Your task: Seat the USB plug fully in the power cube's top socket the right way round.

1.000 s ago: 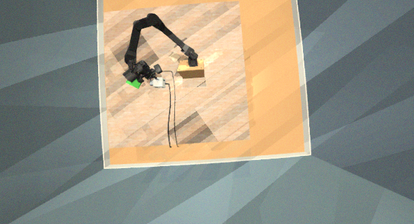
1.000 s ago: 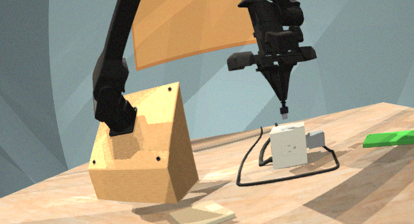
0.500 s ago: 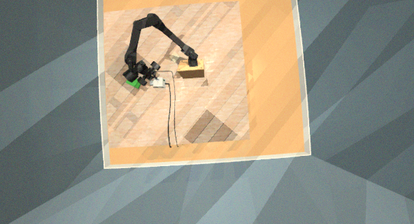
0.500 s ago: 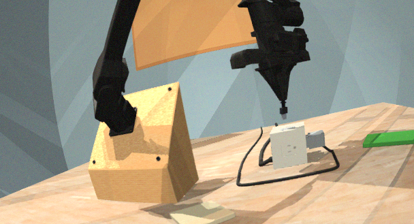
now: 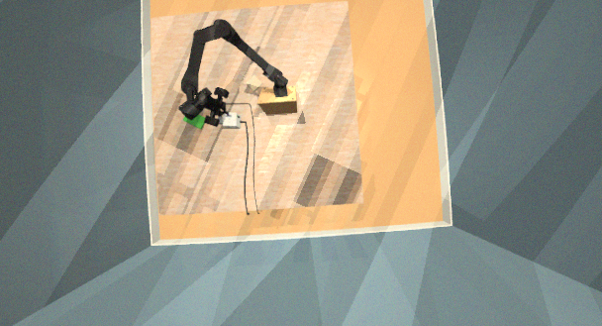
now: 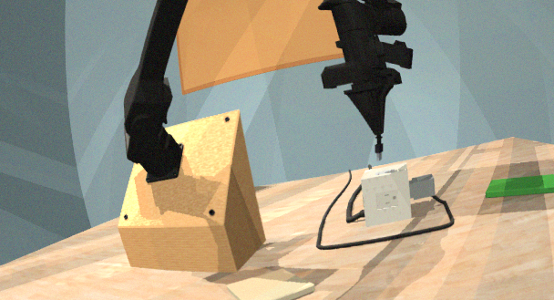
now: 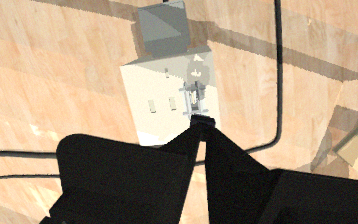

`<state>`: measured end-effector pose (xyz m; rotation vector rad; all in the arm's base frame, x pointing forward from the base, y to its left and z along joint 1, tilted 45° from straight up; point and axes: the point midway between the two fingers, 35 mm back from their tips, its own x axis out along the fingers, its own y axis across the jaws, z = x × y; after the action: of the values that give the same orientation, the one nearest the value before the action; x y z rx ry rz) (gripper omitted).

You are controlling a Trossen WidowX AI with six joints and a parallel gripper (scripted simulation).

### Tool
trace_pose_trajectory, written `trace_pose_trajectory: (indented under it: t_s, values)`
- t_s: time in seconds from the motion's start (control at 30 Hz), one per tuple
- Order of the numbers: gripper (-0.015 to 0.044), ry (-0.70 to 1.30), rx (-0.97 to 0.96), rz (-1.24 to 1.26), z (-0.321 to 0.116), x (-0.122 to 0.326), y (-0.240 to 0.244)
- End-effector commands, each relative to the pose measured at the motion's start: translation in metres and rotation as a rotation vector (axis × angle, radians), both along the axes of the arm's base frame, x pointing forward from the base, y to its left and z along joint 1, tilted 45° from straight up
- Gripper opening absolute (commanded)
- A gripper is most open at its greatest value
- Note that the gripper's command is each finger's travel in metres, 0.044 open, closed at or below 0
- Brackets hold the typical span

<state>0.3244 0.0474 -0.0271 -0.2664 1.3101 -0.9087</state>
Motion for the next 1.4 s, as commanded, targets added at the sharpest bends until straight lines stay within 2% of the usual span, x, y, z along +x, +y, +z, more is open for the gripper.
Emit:
trace_pose_trajectory:
  t_s: [0.0,1.37]
  values:
    - [0.0,0.076,0.002,0.077,-0.0003,-0.0001,0.0]
    - [0.0,0.828,0.021,0.842,-0.0003,0.0,0.0]
